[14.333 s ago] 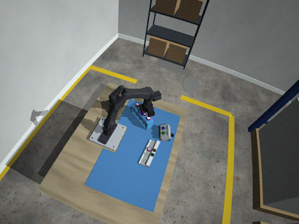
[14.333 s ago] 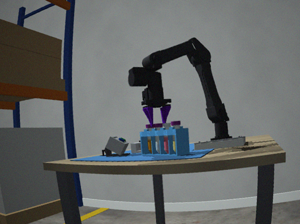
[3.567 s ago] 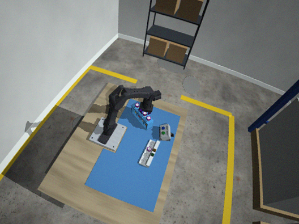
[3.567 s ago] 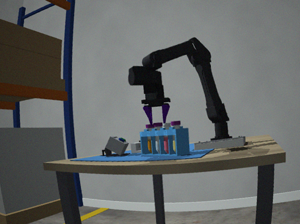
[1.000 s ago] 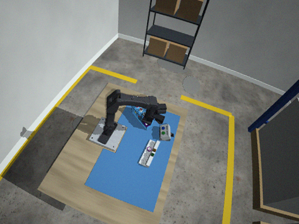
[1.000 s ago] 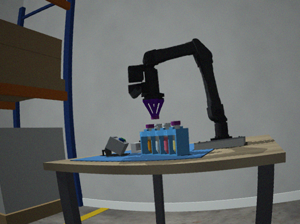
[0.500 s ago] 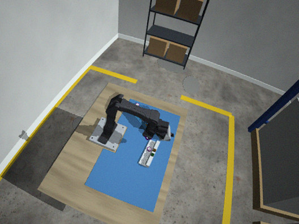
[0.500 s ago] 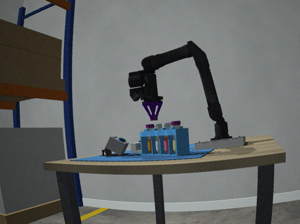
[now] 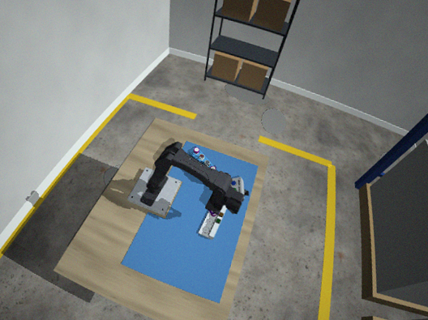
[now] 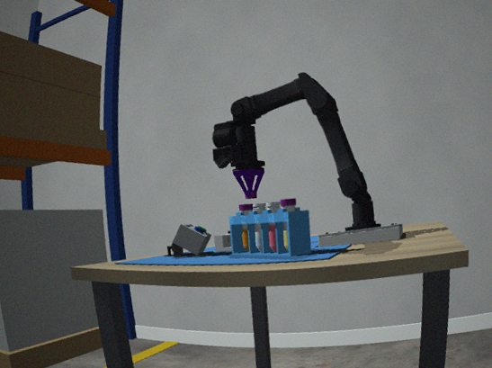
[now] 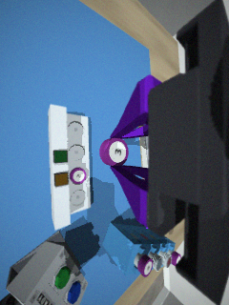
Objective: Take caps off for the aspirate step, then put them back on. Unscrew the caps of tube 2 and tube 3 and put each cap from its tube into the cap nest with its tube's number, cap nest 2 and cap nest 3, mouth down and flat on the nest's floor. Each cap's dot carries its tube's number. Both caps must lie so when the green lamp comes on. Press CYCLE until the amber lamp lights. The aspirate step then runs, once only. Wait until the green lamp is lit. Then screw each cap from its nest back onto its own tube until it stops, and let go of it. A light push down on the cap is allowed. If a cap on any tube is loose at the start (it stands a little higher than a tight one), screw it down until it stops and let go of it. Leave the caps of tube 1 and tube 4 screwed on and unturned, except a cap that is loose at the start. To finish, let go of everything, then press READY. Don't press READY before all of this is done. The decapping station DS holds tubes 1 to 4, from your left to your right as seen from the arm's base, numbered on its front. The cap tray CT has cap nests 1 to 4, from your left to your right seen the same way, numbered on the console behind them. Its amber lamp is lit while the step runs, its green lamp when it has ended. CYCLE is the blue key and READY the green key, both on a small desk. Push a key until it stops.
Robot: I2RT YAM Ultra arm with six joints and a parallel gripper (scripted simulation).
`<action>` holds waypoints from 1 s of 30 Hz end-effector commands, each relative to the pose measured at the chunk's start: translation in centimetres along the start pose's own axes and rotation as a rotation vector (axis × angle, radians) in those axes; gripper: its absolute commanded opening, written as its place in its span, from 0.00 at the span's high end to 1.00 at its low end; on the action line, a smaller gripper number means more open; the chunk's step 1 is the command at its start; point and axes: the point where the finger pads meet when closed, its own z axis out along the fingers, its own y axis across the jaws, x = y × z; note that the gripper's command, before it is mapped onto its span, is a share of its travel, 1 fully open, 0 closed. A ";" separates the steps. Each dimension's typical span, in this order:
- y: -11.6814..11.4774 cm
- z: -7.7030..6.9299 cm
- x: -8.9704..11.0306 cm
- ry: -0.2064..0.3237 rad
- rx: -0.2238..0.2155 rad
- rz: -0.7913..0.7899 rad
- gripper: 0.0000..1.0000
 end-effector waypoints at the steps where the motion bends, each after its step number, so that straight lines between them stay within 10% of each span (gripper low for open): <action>1: 0.2 -0.7 -0.3 -0.021 -0.001 -0.031 1.00; 6: 0.2 -0.7 -0.3 -0.021 -0.001 -0.031 1.00; 30: 0.2 10.3 -0.6 -0.021 -0.001 -0.031 1.00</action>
